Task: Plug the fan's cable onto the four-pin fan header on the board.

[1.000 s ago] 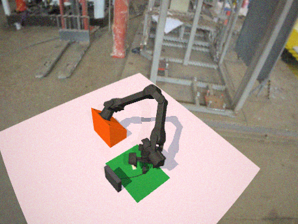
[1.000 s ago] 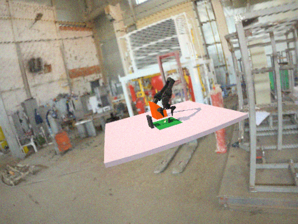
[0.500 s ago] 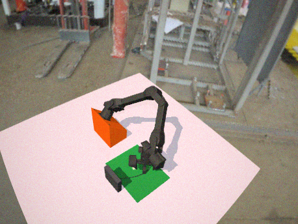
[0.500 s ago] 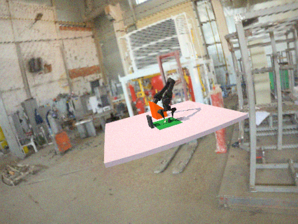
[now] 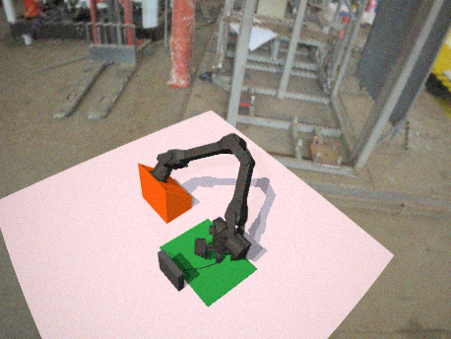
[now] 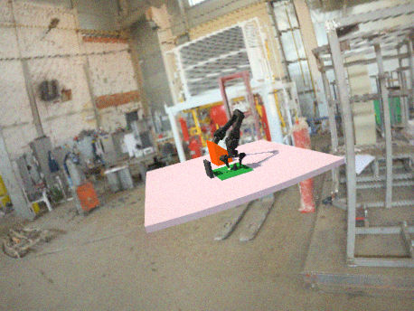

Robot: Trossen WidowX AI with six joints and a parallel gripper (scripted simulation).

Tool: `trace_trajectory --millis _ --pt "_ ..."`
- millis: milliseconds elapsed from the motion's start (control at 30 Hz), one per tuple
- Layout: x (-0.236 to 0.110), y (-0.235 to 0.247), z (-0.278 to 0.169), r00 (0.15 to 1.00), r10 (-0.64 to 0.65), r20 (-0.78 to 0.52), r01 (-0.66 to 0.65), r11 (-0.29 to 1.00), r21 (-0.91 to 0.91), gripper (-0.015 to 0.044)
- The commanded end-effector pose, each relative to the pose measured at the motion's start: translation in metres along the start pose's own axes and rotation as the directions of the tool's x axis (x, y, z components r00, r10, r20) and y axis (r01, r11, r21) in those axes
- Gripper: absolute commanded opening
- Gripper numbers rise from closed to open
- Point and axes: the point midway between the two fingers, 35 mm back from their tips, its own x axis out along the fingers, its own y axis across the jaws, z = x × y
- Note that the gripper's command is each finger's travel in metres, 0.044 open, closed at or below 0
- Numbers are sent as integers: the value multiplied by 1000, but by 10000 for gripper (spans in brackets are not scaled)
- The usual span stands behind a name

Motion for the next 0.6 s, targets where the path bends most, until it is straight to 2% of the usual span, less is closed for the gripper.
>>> trace_trajectory --millis 0,100,567 --pt "7 1 0 1000 -2 3 2 1000 9 440" --pt "8 1 0 1000 -2 4 2 1000 9 440" --pt "6 0 1 1000 1 2 -1 1000 0 72"
